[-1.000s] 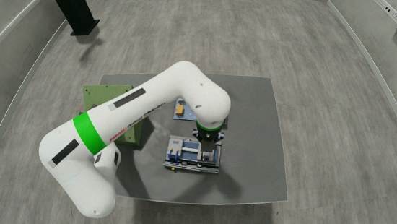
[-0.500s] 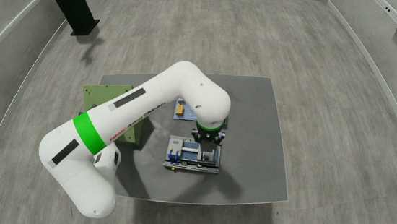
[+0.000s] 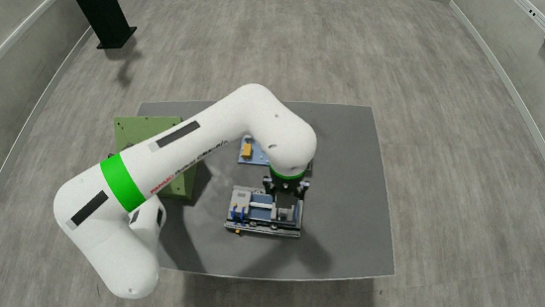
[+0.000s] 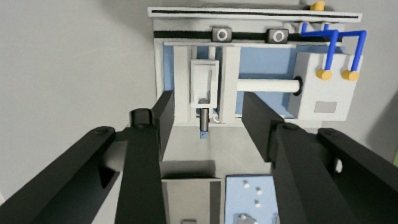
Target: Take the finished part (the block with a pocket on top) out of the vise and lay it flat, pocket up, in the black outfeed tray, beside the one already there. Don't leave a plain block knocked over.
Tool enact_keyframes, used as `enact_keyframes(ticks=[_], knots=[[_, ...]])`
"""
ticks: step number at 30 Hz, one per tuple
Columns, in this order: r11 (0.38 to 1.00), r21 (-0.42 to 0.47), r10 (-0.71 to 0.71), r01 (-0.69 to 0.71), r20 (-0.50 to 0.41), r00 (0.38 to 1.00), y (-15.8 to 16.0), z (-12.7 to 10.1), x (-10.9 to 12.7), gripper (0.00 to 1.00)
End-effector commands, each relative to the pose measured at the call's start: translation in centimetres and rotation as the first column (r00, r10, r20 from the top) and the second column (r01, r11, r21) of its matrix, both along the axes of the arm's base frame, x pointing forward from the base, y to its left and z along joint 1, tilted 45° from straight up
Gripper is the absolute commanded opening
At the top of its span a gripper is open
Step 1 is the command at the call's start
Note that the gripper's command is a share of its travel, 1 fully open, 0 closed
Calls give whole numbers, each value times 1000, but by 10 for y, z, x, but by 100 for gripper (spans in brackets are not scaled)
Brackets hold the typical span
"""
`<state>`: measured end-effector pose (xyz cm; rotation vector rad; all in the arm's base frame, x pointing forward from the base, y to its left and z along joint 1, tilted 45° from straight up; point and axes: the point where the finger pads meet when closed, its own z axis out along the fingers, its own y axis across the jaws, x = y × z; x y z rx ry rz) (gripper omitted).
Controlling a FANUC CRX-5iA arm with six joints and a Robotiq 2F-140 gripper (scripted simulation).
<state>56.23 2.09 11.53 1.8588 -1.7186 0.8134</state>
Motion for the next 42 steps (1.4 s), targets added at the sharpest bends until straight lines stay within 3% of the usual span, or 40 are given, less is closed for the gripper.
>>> enact_keyframes(ticks=[1,26,42], knots=[[1000,0,1,-1,1,1000,1,1,0,46],[1000,-2,-2,2,2,1000,-2,-2,1,46],[1000,-3,-3,3,2,1000,-16,-16,3,46]])
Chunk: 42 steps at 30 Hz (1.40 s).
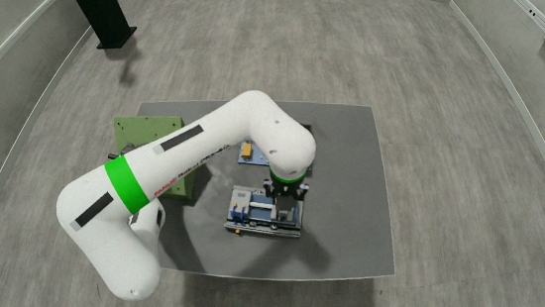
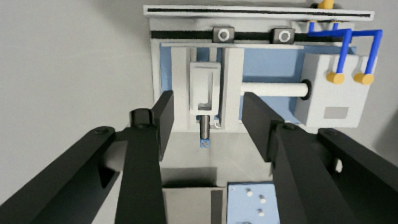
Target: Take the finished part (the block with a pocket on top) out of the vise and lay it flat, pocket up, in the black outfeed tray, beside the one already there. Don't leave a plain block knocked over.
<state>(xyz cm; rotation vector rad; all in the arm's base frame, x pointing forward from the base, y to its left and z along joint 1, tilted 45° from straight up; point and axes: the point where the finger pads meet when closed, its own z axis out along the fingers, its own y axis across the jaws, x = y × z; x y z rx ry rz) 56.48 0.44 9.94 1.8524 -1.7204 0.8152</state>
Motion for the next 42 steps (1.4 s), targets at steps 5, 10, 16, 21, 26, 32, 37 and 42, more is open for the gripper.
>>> enact_keyframes(ticks=[5,10,16,21,26,32,37,42], knots=[[1000,0,1,-1,1,1000,-5,-5,1,46],[1000,0,1,-1,1,1000,-12,-12,3,46],[1000,0,1,-1,1,1000,-19,-19,4,46],[1000,0,1,-1,1,1000,-22,-22,4,46],[1000,0,1,-1,1,1000,-25,-25,5,46],[1000,0,1,-1,1,1000,-27,-27,5,46],[1000,0,1,-1,1,1000,-28,-27,5,46],[1000,0,1,-1,1,1000,-28,-27,5,46]])
